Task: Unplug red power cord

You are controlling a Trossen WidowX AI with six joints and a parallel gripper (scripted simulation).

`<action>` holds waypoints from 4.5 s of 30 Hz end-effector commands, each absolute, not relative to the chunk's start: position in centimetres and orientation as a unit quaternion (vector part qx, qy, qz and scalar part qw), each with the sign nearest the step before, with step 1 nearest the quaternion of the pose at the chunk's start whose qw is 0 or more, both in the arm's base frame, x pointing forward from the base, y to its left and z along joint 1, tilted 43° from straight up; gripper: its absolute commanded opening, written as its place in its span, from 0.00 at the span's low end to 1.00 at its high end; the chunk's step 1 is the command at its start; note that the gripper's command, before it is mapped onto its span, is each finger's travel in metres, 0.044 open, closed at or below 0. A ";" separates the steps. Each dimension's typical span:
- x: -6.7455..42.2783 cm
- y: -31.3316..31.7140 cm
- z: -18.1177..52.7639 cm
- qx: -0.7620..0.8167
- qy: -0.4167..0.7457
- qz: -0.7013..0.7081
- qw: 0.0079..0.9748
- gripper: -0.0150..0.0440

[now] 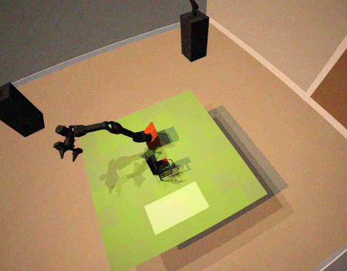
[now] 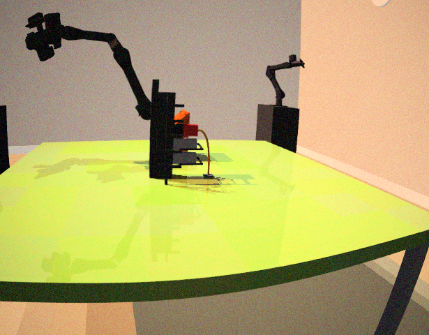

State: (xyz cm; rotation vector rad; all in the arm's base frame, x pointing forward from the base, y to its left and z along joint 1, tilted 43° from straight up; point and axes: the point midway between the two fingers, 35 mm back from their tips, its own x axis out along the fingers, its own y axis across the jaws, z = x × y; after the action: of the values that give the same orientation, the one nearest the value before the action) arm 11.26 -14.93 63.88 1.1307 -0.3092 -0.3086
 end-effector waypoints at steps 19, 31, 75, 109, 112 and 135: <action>16.4 -21.8 59.6 0.549 -0.139 -0.099 0.818 0.53; 25.5 -25.2 52.5 0.540 -0.059 -0.110 0.833 0.53; 43.9 3.2 15.1 -0.038 0.528 0.016 0.848 0.53; 29.3 7.5 0.2 -0.593 0.694 0.250 0.322 0.53; 29.2 7.2 0.6 -0.593 0.694 0.250 0.322 0.53; 28.7 4.8 2.7 -0.594 0.695 0.249 0.321 0.53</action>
State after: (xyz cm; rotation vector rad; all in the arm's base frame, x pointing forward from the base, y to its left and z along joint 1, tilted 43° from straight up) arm 28.98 5.08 2.72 2.3913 -2.7894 -0.9991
